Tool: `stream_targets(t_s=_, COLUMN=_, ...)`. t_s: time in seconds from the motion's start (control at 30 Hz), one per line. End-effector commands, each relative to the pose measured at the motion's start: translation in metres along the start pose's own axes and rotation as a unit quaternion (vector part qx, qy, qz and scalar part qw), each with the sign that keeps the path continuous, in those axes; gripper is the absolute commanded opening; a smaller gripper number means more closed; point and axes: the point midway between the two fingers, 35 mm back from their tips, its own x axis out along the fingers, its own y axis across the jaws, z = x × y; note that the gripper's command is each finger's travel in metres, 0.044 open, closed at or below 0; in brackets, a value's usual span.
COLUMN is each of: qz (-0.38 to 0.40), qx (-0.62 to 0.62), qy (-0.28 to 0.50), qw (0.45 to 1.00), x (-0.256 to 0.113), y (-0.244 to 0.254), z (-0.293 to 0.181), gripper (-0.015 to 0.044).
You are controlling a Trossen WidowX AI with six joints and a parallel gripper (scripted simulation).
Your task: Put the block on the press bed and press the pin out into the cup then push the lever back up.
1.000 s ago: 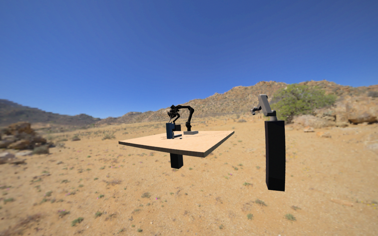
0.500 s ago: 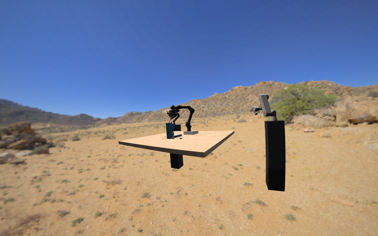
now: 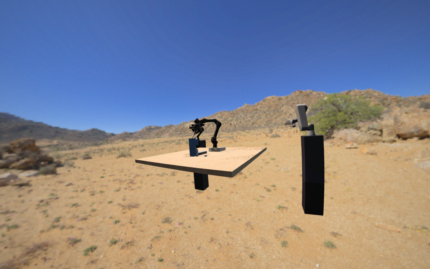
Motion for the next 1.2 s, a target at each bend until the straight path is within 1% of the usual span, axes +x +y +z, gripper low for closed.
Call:
stream_targets(t_s=0.0, qz=0.000, qx=0.004, qy=0.012, qw=1.000, x=0.001, y=0.000, z=-0.010, gripper=0.0000)
stream_targets(t_s=1.17, qz=0.000, qx=0.004, qy=0.013, qw=1.000, x=0.005, y=0.000, z=-0.026, gripper=0.0000)
